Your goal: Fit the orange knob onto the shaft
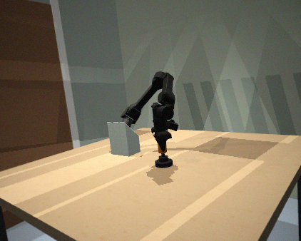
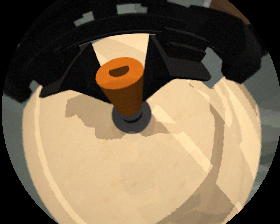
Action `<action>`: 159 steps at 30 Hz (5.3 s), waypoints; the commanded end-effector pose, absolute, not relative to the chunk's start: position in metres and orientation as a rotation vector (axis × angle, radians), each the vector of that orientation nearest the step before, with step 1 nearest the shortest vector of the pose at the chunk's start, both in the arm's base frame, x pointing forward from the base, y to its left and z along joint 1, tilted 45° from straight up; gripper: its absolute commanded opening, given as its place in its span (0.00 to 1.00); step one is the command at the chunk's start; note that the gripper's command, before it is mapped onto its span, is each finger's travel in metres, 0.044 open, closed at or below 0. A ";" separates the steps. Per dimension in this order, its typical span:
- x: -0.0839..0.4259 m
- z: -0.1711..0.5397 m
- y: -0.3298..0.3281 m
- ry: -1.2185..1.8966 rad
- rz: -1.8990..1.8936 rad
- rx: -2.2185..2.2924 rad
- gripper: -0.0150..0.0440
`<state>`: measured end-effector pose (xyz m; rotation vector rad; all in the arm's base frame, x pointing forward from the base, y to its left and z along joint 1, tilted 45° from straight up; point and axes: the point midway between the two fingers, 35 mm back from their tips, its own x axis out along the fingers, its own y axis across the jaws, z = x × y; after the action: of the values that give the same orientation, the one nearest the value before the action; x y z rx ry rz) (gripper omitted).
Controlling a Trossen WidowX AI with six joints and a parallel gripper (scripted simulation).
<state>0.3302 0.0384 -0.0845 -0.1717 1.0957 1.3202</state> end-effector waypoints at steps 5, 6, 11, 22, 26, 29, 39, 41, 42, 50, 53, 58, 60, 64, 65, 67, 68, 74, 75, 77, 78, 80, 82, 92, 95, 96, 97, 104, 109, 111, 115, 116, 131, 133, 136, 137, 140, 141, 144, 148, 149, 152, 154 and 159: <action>0.332 -0.088 0.038 1.077 1.329 -0.194 0.25; 0.332 -0.089 0.038 1.077 1.329 -0.194 0.25; 0.332 -0.089 0.038 1.077 1.329 -0.194 0.25; 0.331 -0.084 0.037 1.061 1.344 -0.213 0.25; 0.331 -0.082 0.037 0.966 1.421 -0.318 0.25; 0.331 -0.081 0.038 0.937 1.442 -0.349 0.25; 0.332 -0.084 0.039 0.937 1.442 -0.349 0.25; 0.332 -0.085 0.039 0.937 1.442 -0.349 0.25; 0.332 -0.085 0.039 0.937 1.442 -0.349 0.25; 0.331 -0.088 0.040 0.937 1.442 -0.349 0.25; 0.330 -0.087 0.040 0.937 1.442 -0.349 0.25; 0.330 -0.087 0.039 0.937 1.442 -0.349 0.25; 0.330 -0.085 0.038 0.937 1.442 -0.349 0.25; 0.330 -0.082 0.038 0.931 1.446 -0.355 0.25; 0.330 -0.082 0.038 0.920 1.455 -0.368 0.25; 0.330 -0.082 0.038 0.884 1.481 -0.405 0.25; 0.330 -0.082 0.038 0.856 1.500 -0.434 0.25; 0.332 -0.081 0.038 0.787 1.544 -0.503 0.25; 0.333 -0.082 0.038 0.787 1.544 -0.503 0.25; 0.333 -0.083 0.038 0.787 1.544 -0.503 0.25; 0.333 -0.083 0.038 0.787 1.544 -0.503 0.25; 0.333 -0.084 0.039 0.787 1.544 -0.503 0.25; 0.332 -0.085 0.039 0.787 1.544 -0.503 0.25; 0.330 -0.084 0.040 0.787 1.544 -0.503 0.25; 0.331 -0.083 0.039 0.787 1.544 -0.503 0.25; 0.331 -0.083 0.039 0.787 1.544 -0.503 0.25; 0.331 -0.082 0.039 0.787 1.544 -0.503 0.25; 0.333 -0.082 0.039 0.787 1.544 -0.503 0.25; 0.332 -0.086 0.041 0.787 1.544 -0.503 0.25; 0.332 -0.087 0.042 0.787 1.544 -0.503 0.25; 0.332 -0.086 0.042 0.787 1.544 -0.503 0.25; 0.332 -0.086 0.042 0.787 1.544 -0.503 0.25; 0.329 -0.084 0.035 0.629 1.635 -0.657 0.25; 0.329 -0.084 0.035 0.629 1.635 -0.657 0.25; 0.329 -0.084 0.036 0.629 1.635 -0.657 0.25; 0.330 -0.084 0.036 0.629 1.635 -0.657 0.25; 0.330 -0.084 0.037 0.629 1.635 -0.657 0.25; 0.330 -0.085 0.037 0.629 1.635 -0.657 0.25; 0.331 -0.085 0.038 0.628 1.635 -0.657 0.25; 0.332 -0.086 0.040 0.628 1.635 -0.657 0.25; 0.332 -0.087 0.040 0.628 1.635 -0.656 0.25; 0.332 -0.087 0.040 0.628 1.635 -0.656 0.25; 0.332 -0.087 0.040 0.628 1.635 -0.656 0.25; 0.331 -0.085 0.038 0.629 1.635 -0.657 0.25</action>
<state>0.3307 0.0403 -0.0867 -0.6566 0.6295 1.6398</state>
